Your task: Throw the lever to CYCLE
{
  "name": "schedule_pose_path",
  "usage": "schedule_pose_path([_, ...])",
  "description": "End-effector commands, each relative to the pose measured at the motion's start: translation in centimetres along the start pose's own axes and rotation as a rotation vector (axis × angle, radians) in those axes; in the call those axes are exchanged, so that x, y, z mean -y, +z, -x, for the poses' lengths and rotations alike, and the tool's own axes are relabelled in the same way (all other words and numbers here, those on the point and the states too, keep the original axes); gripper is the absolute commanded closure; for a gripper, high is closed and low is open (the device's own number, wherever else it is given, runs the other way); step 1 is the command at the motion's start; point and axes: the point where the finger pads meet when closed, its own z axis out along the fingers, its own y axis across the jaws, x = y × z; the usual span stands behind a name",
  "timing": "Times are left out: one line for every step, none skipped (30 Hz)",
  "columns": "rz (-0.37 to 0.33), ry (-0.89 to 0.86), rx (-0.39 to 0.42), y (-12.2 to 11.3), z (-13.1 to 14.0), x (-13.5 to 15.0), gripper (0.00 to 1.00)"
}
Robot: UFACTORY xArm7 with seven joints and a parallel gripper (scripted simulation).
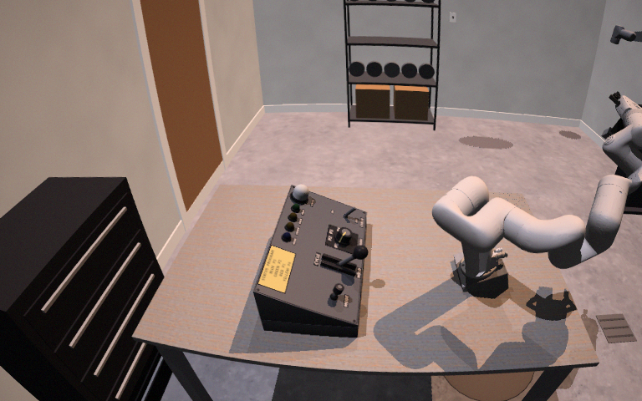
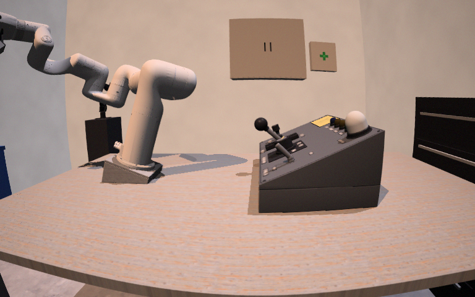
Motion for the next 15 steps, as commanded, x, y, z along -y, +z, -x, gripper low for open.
schedule_pose_path([0.092,-0.086,-0.002,1.5,1.6,-5.8,0.00])
schedule_pose_path([0.092,-0.086,-0.002,1.5,1.6,-5.8,0.00])
schedule_pose_path([0.092,-0.086,-0.002,1.5,1.6,-5.8,0.00])
schedule_pose_path([0.189,-0.175,-0.003,2.1,2.2,-10.4,0.00])
schedule_pose_path([0.189,-0.175,-0.003,2.4,2.5,-11.9,0.00])
schedule_pose_path([0.189,-0.175,-0.003,2.5,2.5,-12.1,0.00])
schedule_pose_path([0.189,-0.175,-0.003,2.5,2.5,-12.1,0.00])
schedule_pose_path([0.289,-0.268,0.001,2.6,2.8,-16.4,0.00])
schedule_pose_path([0.289,-0.268,0.001,2.8,3.0,-18.0,0.00])
schedule_pose_path([0.289,-0.268,0.001,2.9,3.1,-18.5,0.00])
schedule_pose_path([0.289,-0.268,0.001,2.9,3.1,-18.5,0.00])
schedule_pose_path([0.392,-0.365,0.010,2.5,3.2,-22.5,0.00])
schedule_pose_path([0.392,-0.365,0.010,2.6,3.3,-24.1,0.00])
schedule_pose_path([0.392,-0.365,0.010,2.6,3.5,-25.1,0.00])
schedule_pose_path([0.392,-0.365,0.010,2.6,3.5,-25.1,0.00])
